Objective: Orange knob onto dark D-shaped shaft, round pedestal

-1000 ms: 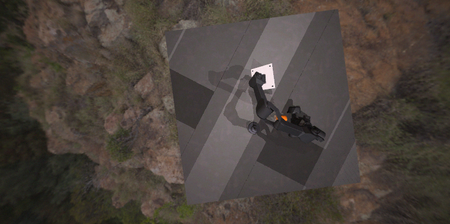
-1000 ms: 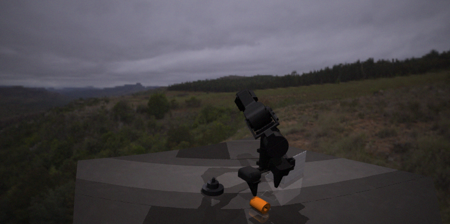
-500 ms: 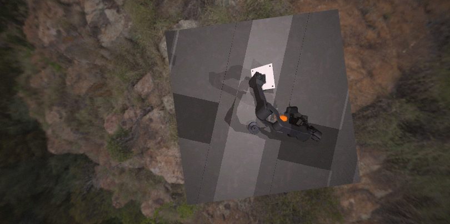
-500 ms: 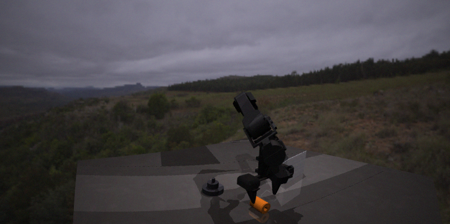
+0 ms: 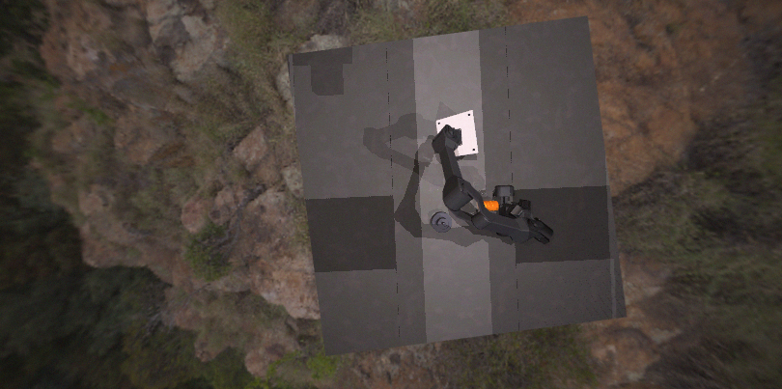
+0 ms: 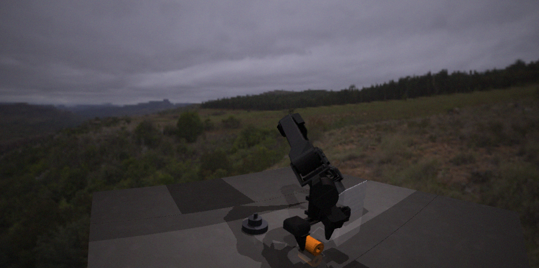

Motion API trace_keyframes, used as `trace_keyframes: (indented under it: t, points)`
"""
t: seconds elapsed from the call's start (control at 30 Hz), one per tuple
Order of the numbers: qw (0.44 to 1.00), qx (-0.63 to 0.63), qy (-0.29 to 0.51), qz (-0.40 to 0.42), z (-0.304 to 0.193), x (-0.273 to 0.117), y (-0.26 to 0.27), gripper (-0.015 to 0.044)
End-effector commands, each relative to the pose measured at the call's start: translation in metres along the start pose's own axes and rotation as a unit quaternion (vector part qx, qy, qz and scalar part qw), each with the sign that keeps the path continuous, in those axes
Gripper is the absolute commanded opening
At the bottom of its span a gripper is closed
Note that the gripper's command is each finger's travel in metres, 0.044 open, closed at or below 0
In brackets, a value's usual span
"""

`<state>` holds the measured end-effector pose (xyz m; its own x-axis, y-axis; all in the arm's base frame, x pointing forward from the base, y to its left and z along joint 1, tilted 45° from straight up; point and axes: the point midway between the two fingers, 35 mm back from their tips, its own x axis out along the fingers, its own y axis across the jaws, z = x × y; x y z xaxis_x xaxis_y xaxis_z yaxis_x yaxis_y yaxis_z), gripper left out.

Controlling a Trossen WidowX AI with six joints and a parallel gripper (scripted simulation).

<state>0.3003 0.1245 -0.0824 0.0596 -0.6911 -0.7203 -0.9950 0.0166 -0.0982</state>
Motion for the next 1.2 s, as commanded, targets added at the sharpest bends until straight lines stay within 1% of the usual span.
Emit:
trace_keyframes:
  t: [0.0,0.33,0.57,0.6,0.83,1.13,1.17]
  points:
    - [1.0,-0.004,0.004,-0.001,-0.001,0.007,0.001,0.044]
    - [1.0,-0.004,0.004,-0.001,-0.002,0.02,0.002,0.044]
    - [1.0,-0.004,0.004,-0.001,-0.002,0.02,0.002,0.0256]
    - [1.0,-0.004,0.004,-0.001,-0.002,0.02,0.002,0.024]
    - [1.0,-0.004,0.004,-0.001,-0.002,0.02,0.002,0.024]
    - [1.0,-0.004,0.004,-0.001,-0.002,0.02,0.002,0.0181]
    - [1.0,-0.004,0.004,-0.001,-0.002,0.02,0.002,0.0181]
